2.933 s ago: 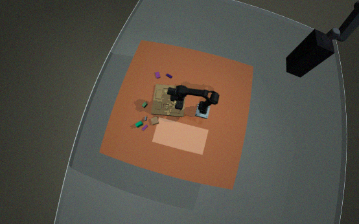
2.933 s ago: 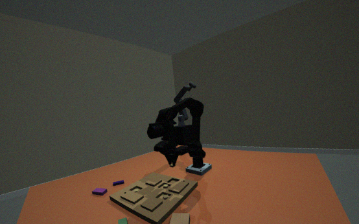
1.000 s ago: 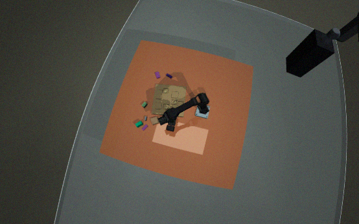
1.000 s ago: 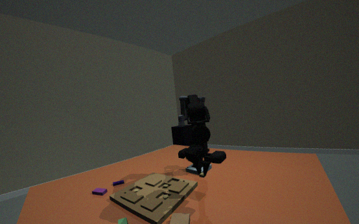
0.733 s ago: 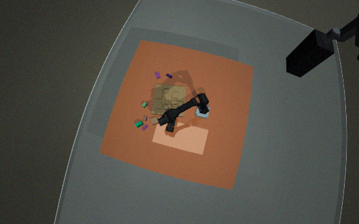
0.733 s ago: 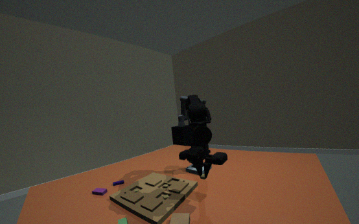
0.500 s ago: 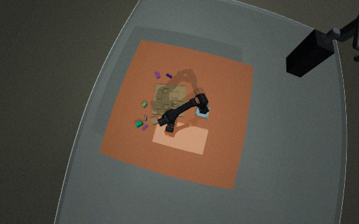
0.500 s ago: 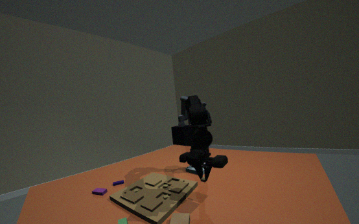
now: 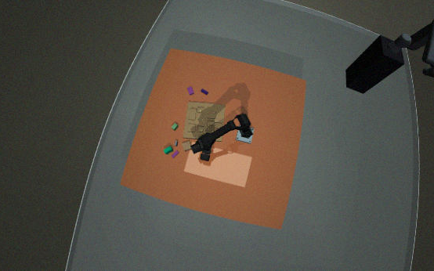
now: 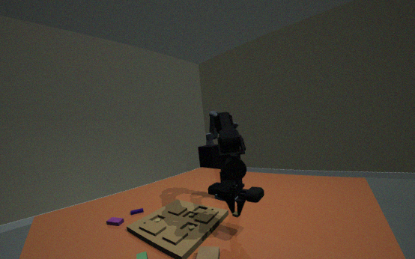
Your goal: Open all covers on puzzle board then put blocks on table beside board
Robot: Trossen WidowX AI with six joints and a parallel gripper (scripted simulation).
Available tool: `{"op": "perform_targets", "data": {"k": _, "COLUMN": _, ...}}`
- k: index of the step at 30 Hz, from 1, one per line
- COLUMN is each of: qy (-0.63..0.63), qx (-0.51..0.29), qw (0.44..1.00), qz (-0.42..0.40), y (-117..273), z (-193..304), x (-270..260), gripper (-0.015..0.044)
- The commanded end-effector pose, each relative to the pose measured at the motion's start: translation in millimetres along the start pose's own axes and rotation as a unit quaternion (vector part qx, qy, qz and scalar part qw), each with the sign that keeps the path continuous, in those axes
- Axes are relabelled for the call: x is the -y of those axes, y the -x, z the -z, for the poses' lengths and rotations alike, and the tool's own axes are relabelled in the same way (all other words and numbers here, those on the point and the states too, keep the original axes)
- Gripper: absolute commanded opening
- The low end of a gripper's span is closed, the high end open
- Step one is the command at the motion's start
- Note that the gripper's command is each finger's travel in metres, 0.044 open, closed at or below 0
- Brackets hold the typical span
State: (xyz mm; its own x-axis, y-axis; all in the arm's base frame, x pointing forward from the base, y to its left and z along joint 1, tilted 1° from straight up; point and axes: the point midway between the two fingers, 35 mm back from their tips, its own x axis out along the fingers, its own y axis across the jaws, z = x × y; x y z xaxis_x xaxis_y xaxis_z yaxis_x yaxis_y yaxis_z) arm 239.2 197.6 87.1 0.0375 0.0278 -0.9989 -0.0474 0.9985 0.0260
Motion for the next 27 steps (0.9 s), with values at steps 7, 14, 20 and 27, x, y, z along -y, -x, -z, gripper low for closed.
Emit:
{"op": "perform_targets", "data": {"k": 7, "qy": -0.003, "qx": -0.002, "qw": 1.0, "qz": 0.004, "y": -19.6, "z": 1.3, "x": 2.0, "gripper": 0.008}}
{"op": "perform_targets", "data": {"k": 14, "qy": -0.003, "qx": -0.002, "qw": 1.0, "qz": 0.004, "y": -31.1, "z": 1.9, "x": 2.5, "gripper": 0.008}}
{"op": "perform_targets", "data": {"k": 20, "qy": -0.003, "qx": -0.002, "qw": 1.0, "qz": 0.004, "y": -40.9, "z": 2.6, "x": 3.1, "gripper": 0.008}}
{"op": "perform_targets", "data": {"k": 27, "qy": -0.003, "qx": -0.002, "qw": 1.0, "qz": 0.004, "y": -52.1, "z": 3.9, "x": 4.1, "gripper": 0.008}}
